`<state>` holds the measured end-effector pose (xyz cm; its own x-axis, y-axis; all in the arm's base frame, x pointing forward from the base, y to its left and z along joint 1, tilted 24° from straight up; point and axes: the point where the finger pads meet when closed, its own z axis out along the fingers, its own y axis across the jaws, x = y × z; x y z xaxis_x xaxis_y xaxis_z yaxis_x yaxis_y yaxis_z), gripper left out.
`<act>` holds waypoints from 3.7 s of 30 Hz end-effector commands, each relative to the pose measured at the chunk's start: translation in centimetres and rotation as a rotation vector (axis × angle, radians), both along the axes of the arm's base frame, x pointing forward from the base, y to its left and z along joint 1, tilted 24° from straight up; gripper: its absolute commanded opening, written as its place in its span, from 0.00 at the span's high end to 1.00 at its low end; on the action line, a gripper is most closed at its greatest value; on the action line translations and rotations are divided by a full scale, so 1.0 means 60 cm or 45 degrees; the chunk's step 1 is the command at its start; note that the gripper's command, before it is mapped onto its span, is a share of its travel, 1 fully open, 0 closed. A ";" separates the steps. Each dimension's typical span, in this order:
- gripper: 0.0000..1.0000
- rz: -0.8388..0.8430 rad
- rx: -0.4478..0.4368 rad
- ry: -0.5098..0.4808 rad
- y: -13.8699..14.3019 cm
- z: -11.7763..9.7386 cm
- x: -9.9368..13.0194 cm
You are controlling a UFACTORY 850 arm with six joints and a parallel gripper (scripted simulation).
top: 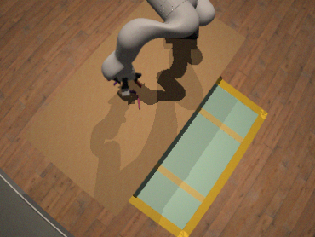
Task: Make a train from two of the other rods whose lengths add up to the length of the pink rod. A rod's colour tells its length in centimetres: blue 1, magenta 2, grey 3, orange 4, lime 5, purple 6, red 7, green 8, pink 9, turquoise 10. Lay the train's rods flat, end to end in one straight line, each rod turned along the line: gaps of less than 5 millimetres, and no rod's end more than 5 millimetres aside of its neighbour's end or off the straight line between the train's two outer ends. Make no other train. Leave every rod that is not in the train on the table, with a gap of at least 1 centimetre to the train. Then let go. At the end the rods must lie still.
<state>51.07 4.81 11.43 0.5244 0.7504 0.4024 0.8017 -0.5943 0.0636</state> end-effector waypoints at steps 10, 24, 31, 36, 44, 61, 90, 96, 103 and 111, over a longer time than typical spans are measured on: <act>0.00 0.274 -0.086 -0.087 0.010 0.007 0.009; 0.00 0.700 -0.219 -0.221 0.026 0.016 0.021; 0.00 0.911 -0.285 -0.288 0.034 0.020 0.027; 0.00 1.058 -0.331 -0.335 0.040 0.023 0.031; 0.00 1.305 -0.409 -0.413 0.050 0.029 0.037; 0.00 1.805 -0.568 -0.572 0.070 0.040 0.051; 0.00 1.826 -0.575 -0.579 0.071 0.041 0.051; 0.00 1.826 -0.575 -0.579 0.071 0.041 0.051; 0.00 1.826 -0.575 -0.579 0.071 0.041 0.051; 0.00 1.826 -0.575 -0.579 0.071 0.041 0.051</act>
<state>54.08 9.06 13.80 -0.8017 0.5944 -0.0633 0.5247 0.7506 0.4016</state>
